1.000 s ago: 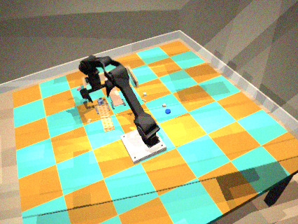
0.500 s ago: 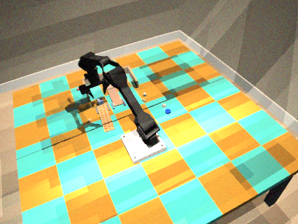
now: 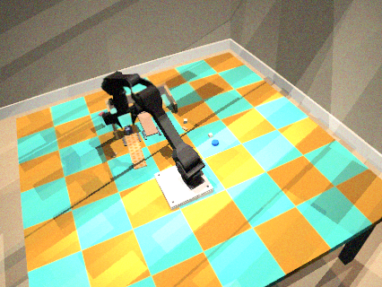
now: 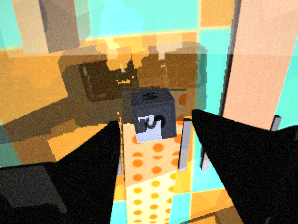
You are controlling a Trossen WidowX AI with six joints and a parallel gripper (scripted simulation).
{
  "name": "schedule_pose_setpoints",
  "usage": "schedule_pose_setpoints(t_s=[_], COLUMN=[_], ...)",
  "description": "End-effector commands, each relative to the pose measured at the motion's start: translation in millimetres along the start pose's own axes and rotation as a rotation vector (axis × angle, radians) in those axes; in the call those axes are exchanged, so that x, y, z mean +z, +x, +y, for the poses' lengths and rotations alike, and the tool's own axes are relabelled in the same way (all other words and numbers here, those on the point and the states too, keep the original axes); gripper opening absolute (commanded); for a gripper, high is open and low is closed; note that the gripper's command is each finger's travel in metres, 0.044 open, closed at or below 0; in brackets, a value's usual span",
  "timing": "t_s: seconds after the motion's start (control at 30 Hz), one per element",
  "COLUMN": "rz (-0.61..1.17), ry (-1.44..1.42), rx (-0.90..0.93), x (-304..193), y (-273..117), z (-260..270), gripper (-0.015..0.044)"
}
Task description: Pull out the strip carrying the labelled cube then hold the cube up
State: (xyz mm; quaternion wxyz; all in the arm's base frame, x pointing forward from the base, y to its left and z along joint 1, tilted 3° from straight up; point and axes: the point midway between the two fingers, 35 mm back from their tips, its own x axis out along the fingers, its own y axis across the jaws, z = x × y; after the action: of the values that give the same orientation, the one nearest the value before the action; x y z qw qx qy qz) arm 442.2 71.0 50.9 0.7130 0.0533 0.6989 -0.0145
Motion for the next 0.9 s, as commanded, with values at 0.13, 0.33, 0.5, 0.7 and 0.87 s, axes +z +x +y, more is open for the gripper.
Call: schedule_pose_setpoints(t_s=[0.13, 0.33, 0.5, 0.7, 0.87], rz=[0.004, 0.004, 0.004, 0.002, 0.002], ry=[-0.003, -0.003, -0.003, -0.003, -0.003], rx=[0.002, 0.002, 0.002, 0.000, 0.000], x=[-1.4, -2.2, -2.6, -1.7, -1.7], y=[13.7, 23.5, 27.4, 24.8, 24.8], z=[0.4, 0.4, 0.4, -0.1, -0.1], gripper=[0.0250, 0.0250, 0.0250, 0.0132, 0.0098])
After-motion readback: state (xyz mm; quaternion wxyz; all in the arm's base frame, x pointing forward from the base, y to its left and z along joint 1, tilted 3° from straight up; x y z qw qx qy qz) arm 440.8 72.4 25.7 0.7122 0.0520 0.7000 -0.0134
